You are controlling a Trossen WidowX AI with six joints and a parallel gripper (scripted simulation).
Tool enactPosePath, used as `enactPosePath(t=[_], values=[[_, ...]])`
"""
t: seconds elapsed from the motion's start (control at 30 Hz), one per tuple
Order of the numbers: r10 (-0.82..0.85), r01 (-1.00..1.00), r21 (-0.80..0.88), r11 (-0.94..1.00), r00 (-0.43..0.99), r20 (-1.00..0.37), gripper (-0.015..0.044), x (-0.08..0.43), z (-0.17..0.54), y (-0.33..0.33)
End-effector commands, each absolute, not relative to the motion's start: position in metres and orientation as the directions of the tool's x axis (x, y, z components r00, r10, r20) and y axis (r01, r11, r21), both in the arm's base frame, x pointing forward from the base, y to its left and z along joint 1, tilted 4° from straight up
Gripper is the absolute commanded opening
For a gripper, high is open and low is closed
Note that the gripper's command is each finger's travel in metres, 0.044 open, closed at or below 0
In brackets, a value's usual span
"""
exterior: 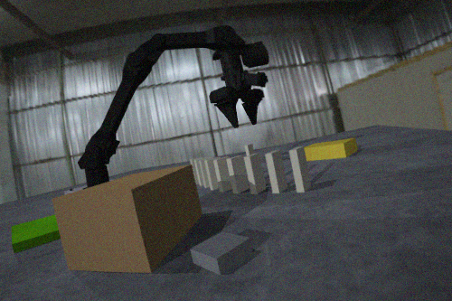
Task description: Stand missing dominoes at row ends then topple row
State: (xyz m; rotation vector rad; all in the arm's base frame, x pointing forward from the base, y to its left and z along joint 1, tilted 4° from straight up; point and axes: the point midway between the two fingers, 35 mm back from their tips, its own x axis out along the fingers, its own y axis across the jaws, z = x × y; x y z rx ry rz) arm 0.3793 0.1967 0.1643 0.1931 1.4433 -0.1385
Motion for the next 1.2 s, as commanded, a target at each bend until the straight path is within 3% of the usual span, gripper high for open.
enactPosePath(t=[0.0,0.7,1.1,1.17], values=[[0.017,0.216,0.040,0.976,0.106,-0.994,0.0440,0.381,0.141,0.197],[0.017,0.216,0.040,0.976,0.106,-0.994,0.0440,0.384,0.090,0.197],[0.017,0.216,0.040,0.976,0.106,-0.994,0.0125,0.384,0.090,0.197],[0.017,0.216,0.040,0.976,0.106,-0.994,0.0107,0.384,0.090,0.197]])
